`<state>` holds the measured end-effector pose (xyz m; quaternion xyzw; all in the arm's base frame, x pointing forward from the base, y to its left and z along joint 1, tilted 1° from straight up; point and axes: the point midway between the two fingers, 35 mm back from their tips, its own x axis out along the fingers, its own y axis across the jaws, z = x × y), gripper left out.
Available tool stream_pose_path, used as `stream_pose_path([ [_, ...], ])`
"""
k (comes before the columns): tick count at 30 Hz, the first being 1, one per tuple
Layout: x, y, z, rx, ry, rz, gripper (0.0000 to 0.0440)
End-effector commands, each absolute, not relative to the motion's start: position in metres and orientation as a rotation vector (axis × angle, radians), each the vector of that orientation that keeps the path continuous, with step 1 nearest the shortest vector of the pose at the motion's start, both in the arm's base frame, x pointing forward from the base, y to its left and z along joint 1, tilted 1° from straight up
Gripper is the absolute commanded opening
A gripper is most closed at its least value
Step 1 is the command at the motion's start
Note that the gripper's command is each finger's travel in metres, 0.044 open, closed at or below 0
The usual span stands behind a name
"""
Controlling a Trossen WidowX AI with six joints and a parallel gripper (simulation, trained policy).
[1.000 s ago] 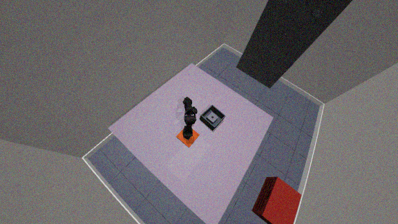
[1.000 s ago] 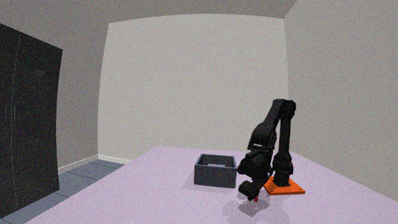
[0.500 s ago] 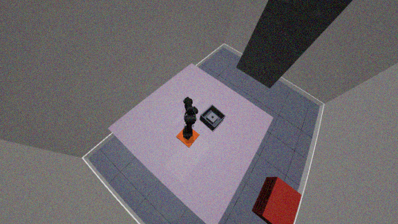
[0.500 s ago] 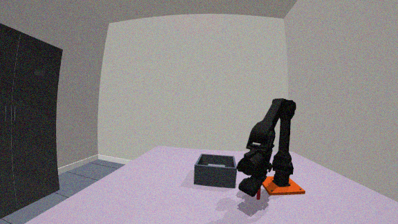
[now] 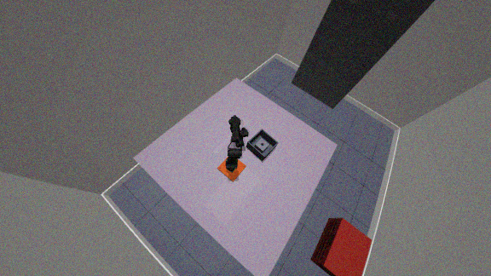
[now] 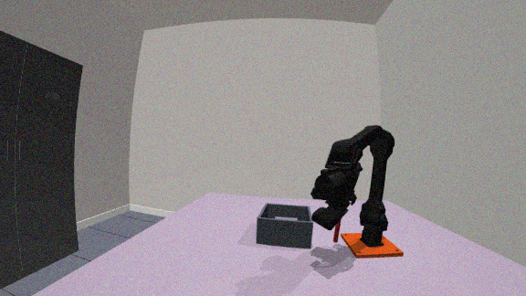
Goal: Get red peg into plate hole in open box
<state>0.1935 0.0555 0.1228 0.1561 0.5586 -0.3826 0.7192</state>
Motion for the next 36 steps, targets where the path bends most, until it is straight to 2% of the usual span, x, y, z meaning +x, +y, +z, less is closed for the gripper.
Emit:
stream_pose_path([
  [1,0.198,0.049,0.135,0.358,1.207,-0.856,0.0],
  [18,0.24,-0.004,0.169,0.506,1.05,-0.969,0.0],
  [36,0.281,-0.071,0.169,0.575,0.997,-1.043,0.0],
])
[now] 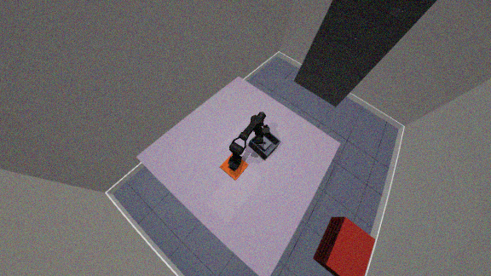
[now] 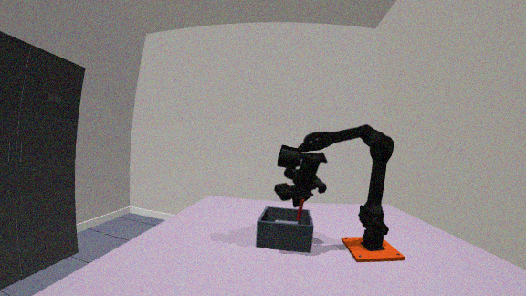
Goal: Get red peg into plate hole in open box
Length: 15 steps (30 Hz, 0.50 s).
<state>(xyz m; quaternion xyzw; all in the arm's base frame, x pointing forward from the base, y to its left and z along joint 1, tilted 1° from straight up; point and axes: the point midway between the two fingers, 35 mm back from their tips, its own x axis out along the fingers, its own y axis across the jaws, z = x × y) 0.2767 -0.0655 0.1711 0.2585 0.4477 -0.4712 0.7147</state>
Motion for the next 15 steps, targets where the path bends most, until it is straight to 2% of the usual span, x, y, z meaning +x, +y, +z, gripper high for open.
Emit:
stream_pose_path([
  [1,0.283,-0.075,0.168,0.576,0.998,-1.044,0.0],
  [15,0.307,-0.117,0.147,0.565,1.057,-0.997,0.0],
])
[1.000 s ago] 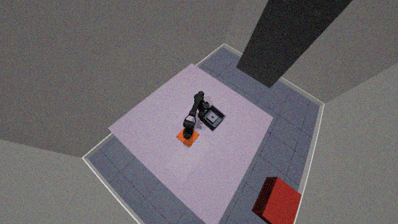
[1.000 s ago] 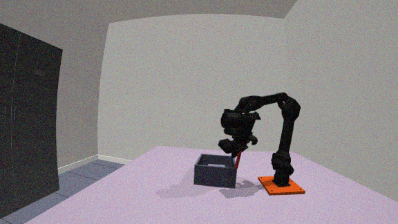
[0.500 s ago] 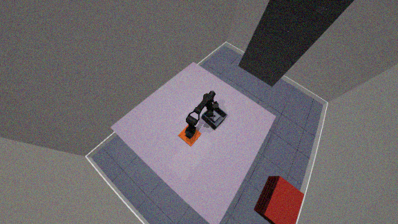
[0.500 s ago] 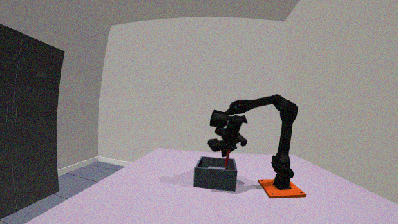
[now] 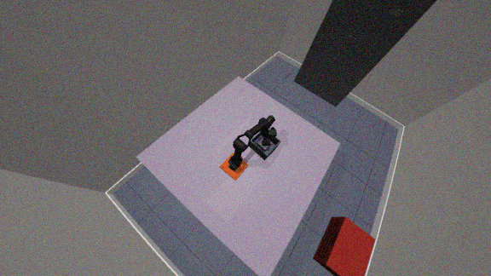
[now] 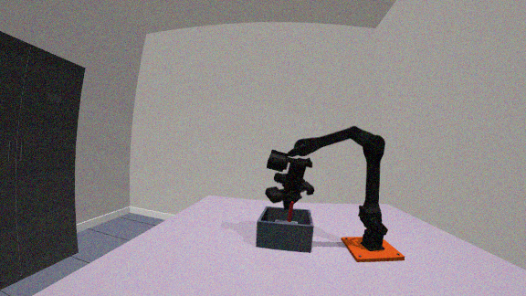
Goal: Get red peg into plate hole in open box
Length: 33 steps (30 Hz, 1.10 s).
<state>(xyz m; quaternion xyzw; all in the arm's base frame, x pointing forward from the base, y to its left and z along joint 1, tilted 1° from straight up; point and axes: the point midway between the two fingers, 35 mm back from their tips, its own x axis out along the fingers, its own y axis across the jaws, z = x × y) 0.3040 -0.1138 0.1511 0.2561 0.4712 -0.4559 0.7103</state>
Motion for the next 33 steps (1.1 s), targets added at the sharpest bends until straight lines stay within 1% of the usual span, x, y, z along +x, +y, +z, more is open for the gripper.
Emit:
stream_pose_path([
  [1,0.309,-0.119,0.145,0.563,1.063,-0.991,0.0],
  [6,0.316,-0.125,0.132,0.55,1.098,-0.95,0.0],
  [8,0.318,-0.126,0.127,0.544,1.116,-0.933,0.0009],
  [10,0.319,-0.127,0.121,0.54,1.135,-0.92,0.0043],
  [14,0.323,-0.131,0.115,0.555,1.166,-0.909,0.0138],
  [19,0.335,-0.131,0.117,0.531,1.183,-0.854,0.0157],
  [33,0.365,-0.121,0.143,0.557,1.28,-0.787,0.0172],
])
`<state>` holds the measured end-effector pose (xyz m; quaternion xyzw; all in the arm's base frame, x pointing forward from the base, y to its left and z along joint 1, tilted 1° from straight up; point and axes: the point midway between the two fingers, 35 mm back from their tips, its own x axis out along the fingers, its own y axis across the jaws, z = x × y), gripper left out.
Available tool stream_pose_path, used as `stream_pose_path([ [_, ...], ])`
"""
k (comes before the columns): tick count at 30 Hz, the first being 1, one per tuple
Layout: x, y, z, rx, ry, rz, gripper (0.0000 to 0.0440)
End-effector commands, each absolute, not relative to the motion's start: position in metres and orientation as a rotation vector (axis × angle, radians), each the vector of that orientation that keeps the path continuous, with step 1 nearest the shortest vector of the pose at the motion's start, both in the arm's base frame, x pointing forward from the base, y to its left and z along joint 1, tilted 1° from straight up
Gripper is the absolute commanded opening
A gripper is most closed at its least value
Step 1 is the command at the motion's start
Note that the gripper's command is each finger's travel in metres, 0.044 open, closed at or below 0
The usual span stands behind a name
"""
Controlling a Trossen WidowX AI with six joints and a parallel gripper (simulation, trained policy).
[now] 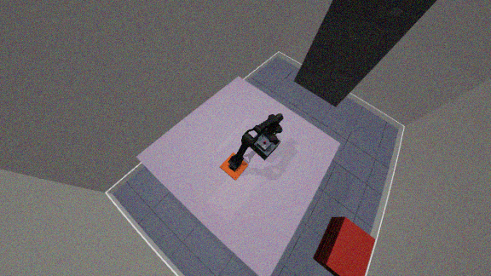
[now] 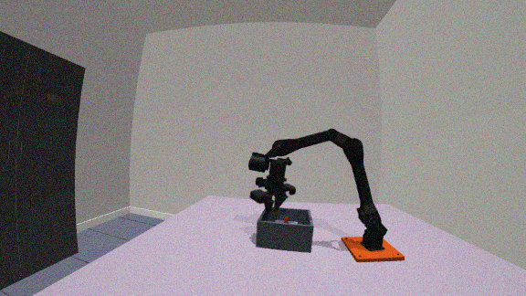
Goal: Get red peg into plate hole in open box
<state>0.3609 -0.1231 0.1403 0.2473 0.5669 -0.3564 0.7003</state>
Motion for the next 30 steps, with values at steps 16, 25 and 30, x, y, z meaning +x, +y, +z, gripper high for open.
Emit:
stream_pose_path([
  [16,0.379,-0.101,0.171,0.596,1.419,-0.804,0.0191],
  [25,0.394,-0.093,0.172,0.598,1.409,-0.808,0.0203],
  [30,0.398,-0.091,0.169,0.582,1.412,-0.808,0.0209],
])
